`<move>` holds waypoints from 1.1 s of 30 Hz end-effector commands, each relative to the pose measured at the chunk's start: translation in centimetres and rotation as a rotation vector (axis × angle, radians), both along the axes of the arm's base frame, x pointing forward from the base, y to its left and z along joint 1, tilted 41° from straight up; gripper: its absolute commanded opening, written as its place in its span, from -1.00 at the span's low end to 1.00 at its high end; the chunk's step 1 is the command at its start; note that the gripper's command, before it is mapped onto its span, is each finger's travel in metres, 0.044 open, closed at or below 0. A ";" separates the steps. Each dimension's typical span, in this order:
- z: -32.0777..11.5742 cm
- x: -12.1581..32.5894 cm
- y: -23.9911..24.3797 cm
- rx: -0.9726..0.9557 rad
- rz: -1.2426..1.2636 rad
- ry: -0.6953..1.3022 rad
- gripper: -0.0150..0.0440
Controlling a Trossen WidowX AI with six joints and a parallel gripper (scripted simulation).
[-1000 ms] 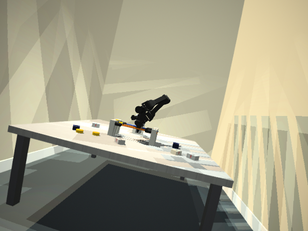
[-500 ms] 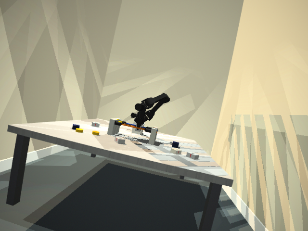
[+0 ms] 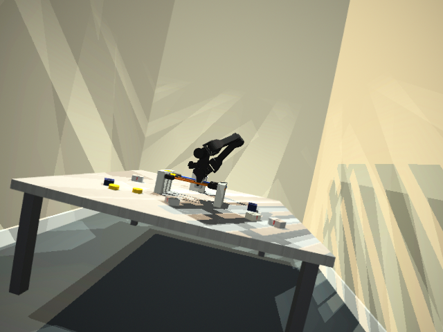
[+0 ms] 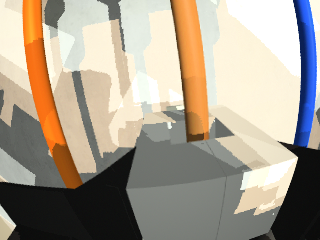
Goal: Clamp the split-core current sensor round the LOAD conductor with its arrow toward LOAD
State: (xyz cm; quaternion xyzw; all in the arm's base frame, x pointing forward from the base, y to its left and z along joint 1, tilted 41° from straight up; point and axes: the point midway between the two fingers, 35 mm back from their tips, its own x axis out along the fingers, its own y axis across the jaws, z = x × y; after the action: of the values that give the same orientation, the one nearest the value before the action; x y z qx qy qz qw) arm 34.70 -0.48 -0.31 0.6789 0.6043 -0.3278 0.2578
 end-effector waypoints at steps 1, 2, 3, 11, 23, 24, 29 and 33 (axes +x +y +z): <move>0.0 0.0 0.0 0.000 -0.001 0.000 0.58; 0.0 0.0 0.0 0.000 -0.001 0.000 0.67; 0.0 0.0 0.0 0.000 -0.001 0.000 0.75; 0.0 0.0 -0.1 0.000 -0.002 0.000 0.56; 0.0 0.0 -0.1 0.000 -0.002 0.000 -0.05; 0.0 0.0 -0.1 0.000 -0.002 0.000 -0.07; 0.0 0.0 -0.1 0.000 -0.002 0.000 -0.19; 0.2 0.0 -0.2 0.000 0.000 -0.003 -0.49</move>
State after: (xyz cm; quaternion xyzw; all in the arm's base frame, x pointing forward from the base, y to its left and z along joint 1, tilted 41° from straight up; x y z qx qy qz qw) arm 34.71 -0.58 -0.29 0.6797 0.6035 -0.3282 0.2572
